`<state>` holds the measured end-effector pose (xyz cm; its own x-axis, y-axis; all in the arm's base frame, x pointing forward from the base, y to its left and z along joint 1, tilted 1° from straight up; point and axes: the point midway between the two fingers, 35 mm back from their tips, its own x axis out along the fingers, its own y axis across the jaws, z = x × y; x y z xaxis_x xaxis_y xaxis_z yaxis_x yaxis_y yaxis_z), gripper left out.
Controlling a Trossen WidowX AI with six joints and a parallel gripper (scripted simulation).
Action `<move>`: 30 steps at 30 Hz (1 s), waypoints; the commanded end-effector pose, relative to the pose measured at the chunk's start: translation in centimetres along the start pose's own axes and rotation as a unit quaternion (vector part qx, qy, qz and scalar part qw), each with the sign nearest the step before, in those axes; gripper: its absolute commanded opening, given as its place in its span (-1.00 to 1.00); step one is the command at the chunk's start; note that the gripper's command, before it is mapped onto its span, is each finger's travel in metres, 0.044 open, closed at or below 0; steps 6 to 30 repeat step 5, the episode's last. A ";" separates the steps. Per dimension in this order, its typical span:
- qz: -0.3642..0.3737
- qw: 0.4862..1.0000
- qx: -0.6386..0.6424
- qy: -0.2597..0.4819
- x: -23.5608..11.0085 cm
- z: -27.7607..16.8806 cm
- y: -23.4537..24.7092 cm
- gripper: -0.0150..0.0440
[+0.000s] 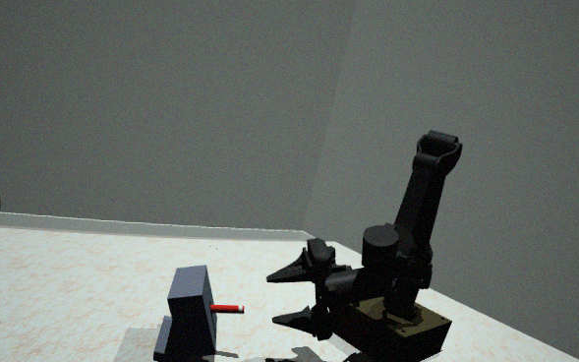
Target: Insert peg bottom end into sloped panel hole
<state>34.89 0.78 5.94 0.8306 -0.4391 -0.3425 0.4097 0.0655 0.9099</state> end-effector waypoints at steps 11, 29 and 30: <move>0.000 1.000 0.003 -0.002 -0.8 0.0 0.0 1.00; 0.000 1.000 0.003 -0.002 -0.8 0.0 0.0 1.00; 0.000 1.000 0.003 -0.002 -0.8 0.0 0.0 1.00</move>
